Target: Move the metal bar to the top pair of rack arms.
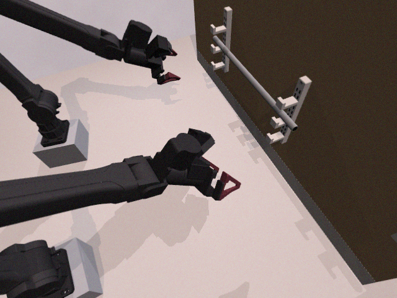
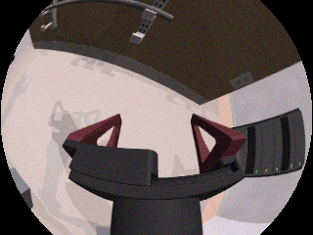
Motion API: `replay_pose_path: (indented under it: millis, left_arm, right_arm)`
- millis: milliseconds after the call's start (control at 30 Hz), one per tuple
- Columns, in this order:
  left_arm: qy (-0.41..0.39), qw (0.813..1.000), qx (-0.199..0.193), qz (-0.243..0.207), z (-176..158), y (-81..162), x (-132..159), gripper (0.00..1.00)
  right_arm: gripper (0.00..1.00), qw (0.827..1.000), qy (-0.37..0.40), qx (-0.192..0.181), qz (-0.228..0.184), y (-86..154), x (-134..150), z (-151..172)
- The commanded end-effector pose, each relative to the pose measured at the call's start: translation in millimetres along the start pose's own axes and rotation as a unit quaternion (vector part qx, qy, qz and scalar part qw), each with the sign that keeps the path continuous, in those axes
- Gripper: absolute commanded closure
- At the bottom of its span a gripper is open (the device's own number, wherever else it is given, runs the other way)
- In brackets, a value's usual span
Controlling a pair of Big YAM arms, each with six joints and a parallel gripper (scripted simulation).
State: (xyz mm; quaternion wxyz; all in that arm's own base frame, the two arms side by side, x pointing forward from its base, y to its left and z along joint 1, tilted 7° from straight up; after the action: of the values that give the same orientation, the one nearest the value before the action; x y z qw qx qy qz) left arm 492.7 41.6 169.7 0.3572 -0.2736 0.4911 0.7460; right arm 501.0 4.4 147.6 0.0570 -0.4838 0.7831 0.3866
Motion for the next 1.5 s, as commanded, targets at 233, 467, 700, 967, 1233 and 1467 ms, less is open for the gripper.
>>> replay_pose_path:
  millis: [233, 467, 700, 967, 1233, 1467]
  left_arm:
    - [-0.065, 0.997, -0.02, -0.038, -6, -8, -17, 0.0]
    - [-0.108, 0.992, -0.038, -0.059, -9, -14, -24, 0.0]
    - [-0.139, 0.986, -0.051, -0.074, -11, -18, -29, 0.0]
    - [-0.187, 0.975, -0.072, -0.097, -14, -25, -36, 0.0]
    - [-0.229, 0.962, -0.09, -0.117, -16, -31, -43, 0.0]
    - [-0.264, 0.949, -0.105, -0.134, -18, -37, -49, 0.0]
  right_arm:
    - [0.0, 0.996, 0.06, 0.045, -0.038, -5, -39, -10]
    - [0.0, 0.991, 0.104, 0.07, -0.049, -12, -53, -5]
    - [0.0, 0.985, 0.136, 0.088, -0.057, -17, -63, -3]
    - [0.0, 0.973, 0.186, 0.116, -0.07, -26, -79, 2]
    - [0.0, 0.96, 0.229, 0.141, -0.081, -33, -93, 6]
    - [0.0, 0.946, 0.265, 0.161, -0.09, -39, -105, 9]
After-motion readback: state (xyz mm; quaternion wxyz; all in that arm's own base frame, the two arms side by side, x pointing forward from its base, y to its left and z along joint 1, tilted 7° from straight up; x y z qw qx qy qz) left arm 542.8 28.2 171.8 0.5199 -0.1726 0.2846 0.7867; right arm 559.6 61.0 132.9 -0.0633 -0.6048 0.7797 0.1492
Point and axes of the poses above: on each arm, the point where the finger pads meet when closed, its own y axis back along the fingers, its own z axis across the jaws, x = y × z, the point moved 2 cm from there along y, back along the fingers, and after that the axes turned 15 degrees about y, right-handed, at the moved point
